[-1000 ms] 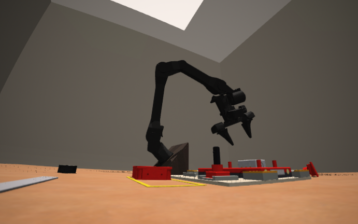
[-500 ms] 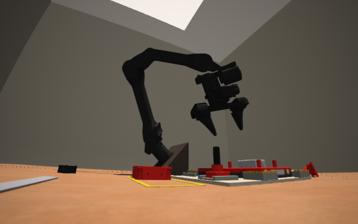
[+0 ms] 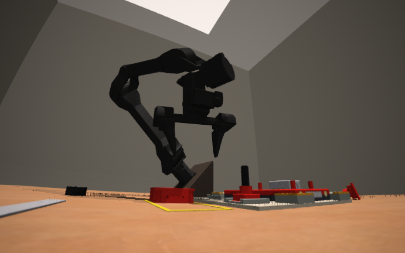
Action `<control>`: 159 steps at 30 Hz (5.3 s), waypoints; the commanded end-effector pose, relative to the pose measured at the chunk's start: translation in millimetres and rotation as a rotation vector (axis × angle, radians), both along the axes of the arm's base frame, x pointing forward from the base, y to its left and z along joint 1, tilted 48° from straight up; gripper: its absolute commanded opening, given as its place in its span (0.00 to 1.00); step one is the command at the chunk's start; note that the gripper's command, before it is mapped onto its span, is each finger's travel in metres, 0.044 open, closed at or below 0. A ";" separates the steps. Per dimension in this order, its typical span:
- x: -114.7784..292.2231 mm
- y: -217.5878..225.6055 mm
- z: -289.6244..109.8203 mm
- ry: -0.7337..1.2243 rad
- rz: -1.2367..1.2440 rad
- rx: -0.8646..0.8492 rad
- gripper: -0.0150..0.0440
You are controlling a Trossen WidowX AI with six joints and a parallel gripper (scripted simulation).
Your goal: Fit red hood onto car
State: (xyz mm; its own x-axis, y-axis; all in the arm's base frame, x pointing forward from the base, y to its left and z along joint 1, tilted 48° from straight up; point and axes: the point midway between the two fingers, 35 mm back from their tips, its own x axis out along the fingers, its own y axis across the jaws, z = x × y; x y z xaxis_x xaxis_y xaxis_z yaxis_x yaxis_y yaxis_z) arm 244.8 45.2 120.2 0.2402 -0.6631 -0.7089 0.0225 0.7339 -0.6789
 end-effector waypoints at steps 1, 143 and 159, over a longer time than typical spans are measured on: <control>-9.0 -38.3 21.9 0.054 0.001 -0.066 1.00; 8.2 -89.5 -20.1 0.045 -0.001 -0.064 0.79; 6.2 -82.9 -14.1 0.046 -0.001 -0.063 0.28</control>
State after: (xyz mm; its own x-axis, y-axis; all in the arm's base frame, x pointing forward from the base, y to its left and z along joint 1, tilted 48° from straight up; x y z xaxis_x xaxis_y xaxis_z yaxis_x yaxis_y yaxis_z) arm 249.9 -41.8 101.4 0.2015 -0.7091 -0.6757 -0.0172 0.6872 -0.7263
